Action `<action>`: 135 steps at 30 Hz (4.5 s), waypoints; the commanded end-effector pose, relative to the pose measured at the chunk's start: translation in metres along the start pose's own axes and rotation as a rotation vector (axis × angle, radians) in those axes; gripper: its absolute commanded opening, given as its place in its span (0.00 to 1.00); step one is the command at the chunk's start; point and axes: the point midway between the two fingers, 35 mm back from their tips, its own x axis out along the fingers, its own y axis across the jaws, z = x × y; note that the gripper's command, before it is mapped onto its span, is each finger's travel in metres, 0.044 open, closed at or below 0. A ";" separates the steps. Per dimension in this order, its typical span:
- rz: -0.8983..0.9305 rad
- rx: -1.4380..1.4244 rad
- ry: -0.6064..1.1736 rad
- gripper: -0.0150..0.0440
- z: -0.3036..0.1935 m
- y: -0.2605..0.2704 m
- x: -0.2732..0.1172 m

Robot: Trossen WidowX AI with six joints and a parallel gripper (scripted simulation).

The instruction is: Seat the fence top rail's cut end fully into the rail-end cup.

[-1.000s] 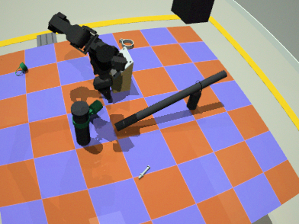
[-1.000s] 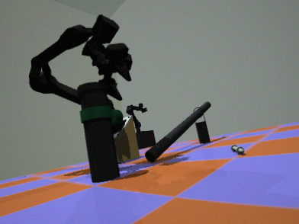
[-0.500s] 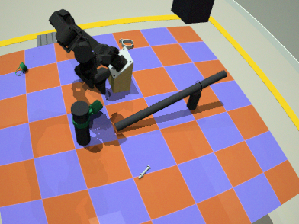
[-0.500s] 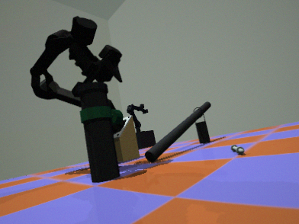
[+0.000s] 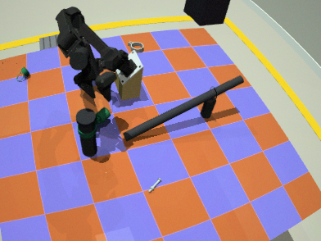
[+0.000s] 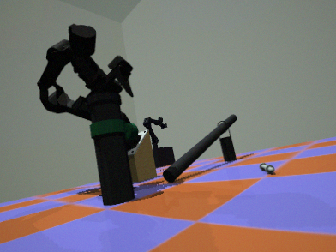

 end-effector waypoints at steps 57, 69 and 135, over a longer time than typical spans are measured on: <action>-0.002 -0.008 0.006 0.87 0.001 0.017 0.095; -0.002 -0.008 0.006 0.40 0.001 0.017 0.095; -0.005 0.372 0.222 0.25 -0.007 -0.017 0.115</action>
